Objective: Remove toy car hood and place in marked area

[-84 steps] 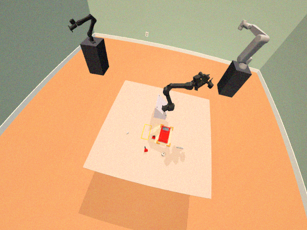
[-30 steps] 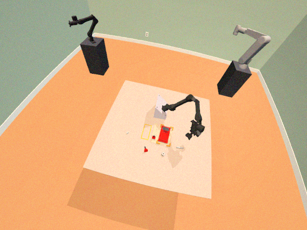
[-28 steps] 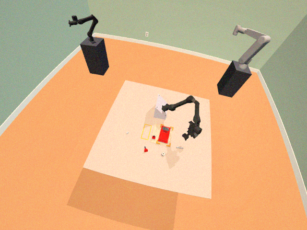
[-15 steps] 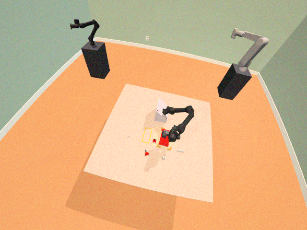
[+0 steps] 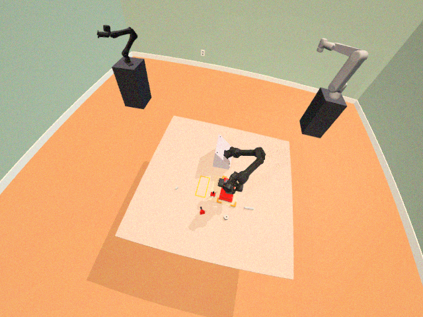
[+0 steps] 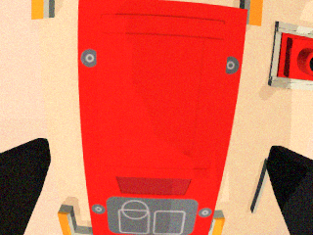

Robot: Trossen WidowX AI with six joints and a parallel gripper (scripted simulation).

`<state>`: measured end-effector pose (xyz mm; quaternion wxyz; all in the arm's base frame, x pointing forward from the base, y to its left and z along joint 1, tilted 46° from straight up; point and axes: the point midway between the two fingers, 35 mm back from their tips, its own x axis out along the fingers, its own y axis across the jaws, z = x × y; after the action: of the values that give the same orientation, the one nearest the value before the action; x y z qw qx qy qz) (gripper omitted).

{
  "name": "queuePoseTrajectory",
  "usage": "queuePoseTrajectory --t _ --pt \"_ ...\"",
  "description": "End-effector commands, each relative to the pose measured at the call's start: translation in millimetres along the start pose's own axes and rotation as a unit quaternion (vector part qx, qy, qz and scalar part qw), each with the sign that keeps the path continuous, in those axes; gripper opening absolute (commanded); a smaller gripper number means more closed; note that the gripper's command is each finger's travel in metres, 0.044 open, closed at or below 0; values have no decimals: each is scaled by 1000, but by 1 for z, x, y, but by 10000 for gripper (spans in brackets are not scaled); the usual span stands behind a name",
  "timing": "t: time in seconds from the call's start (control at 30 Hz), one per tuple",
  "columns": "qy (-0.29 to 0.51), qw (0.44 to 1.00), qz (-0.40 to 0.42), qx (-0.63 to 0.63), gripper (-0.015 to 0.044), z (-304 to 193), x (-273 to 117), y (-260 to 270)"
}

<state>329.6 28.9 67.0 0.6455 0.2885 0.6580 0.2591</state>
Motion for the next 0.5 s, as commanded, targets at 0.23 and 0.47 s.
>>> queuePoseTrajectory --t 0.23,0.47 --pt "1 1000 2 3 440 0 11 -1" --pt "1 1000 2 3 440 0 18 -1"
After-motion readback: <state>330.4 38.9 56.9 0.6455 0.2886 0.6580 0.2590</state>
